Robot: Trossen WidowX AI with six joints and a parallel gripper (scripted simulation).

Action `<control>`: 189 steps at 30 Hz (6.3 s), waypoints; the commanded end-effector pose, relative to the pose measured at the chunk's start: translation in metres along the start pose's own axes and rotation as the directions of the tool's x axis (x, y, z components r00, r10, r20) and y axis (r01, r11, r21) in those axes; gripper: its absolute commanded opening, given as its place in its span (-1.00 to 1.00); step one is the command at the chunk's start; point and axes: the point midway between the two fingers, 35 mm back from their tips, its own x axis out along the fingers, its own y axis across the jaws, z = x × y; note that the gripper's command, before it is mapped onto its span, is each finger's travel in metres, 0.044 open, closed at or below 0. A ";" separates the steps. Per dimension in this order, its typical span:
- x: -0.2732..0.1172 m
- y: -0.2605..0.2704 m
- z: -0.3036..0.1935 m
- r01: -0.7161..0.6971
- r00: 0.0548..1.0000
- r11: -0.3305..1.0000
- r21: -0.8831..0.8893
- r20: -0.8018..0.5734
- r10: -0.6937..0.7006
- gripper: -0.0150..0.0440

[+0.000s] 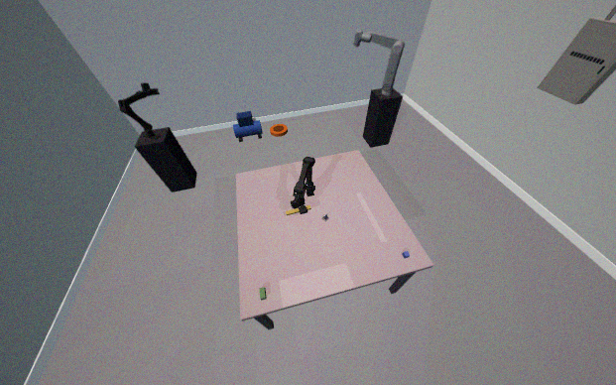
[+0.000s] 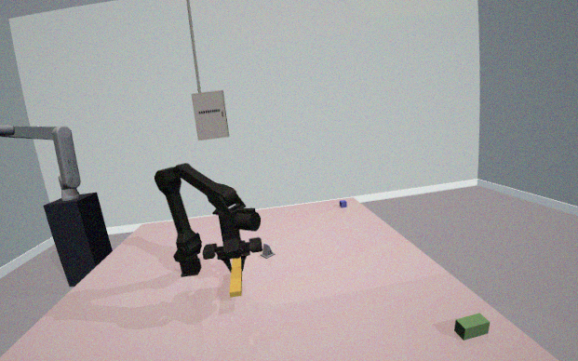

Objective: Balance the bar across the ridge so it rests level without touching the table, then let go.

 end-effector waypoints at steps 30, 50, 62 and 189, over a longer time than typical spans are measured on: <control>-0.061 0.015 -0.016 -0.005 1.000 0.993 0.115 -0.005 0.005 -0.49; -0.065 0.062 -0.060 -0.005 1.000 0.917 0.398 -0.010 0.010 -0.49; -0.067 0.086 -0.094 -0.003 1.000 0.835 0.550 -0.013 0.012 -0.49; -0.019 0.134 -0.184 0.010 1.000 0.546 0.837 -0.022 0.016 -0.49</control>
